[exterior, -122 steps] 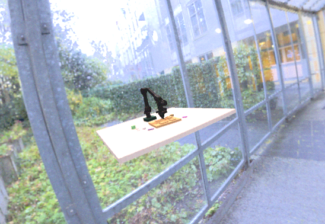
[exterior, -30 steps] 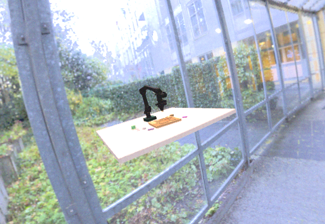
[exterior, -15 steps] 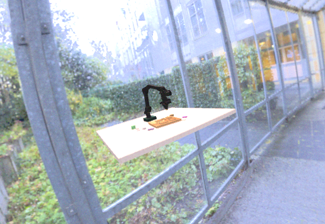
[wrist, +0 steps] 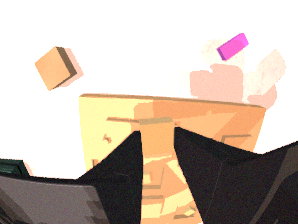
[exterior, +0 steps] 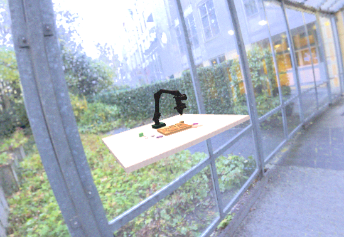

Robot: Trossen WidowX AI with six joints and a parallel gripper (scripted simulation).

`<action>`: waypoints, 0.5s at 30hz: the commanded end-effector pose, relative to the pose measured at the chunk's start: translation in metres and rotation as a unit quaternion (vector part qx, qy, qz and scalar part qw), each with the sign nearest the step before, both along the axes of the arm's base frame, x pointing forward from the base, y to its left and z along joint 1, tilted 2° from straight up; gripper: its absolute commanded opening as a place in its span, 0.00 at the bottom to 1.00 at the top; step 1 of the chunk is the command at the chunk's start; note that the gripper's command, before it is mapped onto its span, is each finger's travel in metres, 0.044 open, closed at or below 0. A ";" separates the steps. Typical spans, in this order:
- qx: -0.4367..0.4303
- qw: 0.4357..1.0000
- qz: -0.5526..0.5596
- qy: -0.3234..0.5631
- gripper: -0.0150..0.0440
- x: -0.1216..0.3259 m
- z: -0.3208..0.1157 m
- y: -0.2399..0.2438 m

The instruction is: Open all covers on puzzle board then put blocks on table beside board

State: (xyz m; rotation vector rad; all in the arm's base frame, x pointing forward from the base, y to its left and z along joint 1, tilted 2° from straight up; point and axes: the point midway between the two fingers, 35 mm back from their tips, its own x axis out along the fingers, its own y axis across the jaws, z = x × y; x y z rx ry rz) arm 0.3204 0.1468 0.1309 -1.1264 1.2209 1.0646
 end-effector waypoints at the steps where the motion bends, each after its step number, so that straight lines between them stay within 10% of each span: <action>1: -0.004 1.000 -0.001 0.002 0.39 0.008 -0.003 0.016; 15: -0.001 1.000 -0.001 0.001 0.39 0.022 -0.010 0.065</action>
